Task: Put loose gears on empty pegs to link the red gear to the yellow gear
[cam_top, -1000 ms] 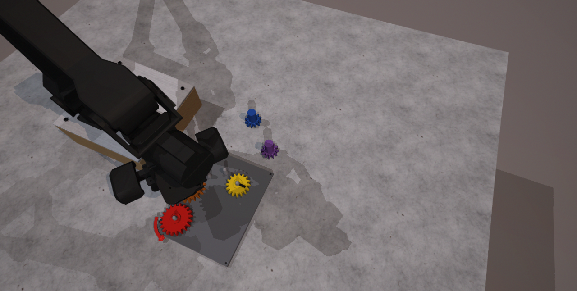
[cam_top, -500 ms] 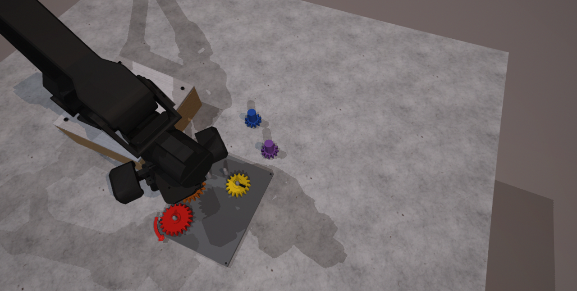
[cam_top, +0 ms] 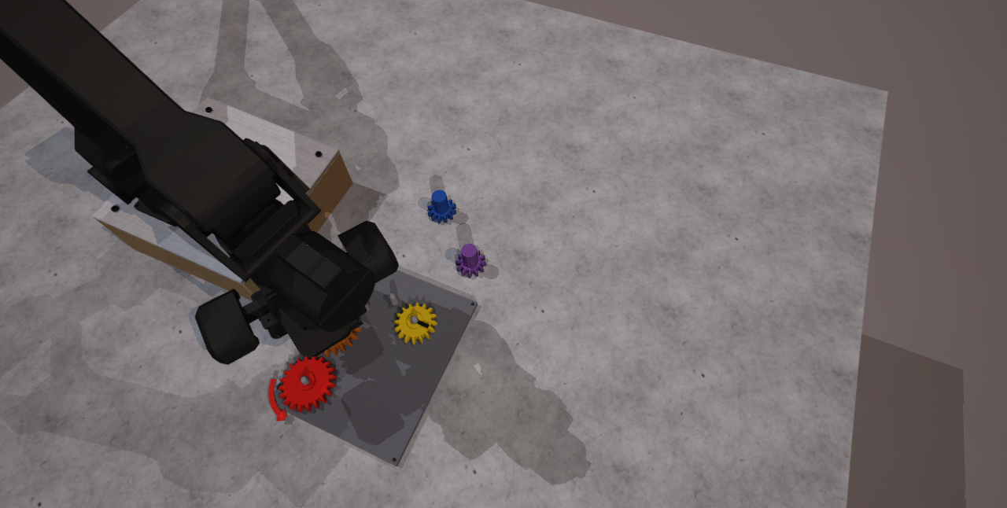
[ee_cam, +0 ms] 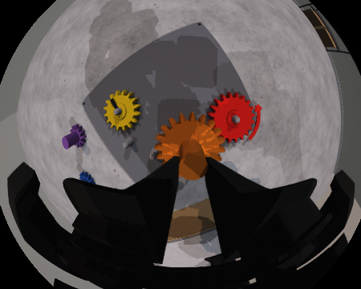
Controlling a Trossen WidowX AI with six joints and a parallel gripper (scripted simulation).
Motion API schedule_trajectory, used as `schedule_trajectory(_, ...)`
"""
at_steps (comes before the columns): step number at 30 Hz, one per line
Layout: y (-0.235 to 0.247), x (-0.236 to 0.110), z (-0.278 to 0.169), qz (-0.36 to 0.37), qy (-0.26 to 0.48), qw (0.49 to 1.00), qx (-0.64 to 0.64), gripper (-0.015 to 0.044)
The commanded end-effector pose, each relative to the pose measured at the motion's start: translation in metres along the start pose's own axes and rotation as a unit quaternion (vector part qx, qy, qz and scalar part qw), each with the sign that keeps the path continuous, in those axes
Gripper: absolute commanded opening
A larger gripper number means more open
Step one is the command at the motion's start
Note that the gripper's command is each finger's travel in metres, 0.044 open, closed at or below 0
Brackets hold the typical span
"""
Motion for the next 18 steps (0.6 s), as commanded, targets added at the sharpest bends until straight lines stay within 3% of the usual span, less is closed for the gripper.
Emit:
schedule_trajectory(1,0.0,0.006,0.0,0.003,0.001,1.0,-0.02,0.0)
schedule_trajectory(18,0.001,0.031,0.0,0.003,0.001,0.999,0.049,0.0)
Point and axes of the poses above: the point midway between the two fingers, 35 mm back from their tips, its own x axis out along the fingers, its own y axis across the jaws, z = x × y, the point moved 2 cm from there along -x, back along the fingers, and after that the axes turned 9 degrees about x, right-handed, at the moved point
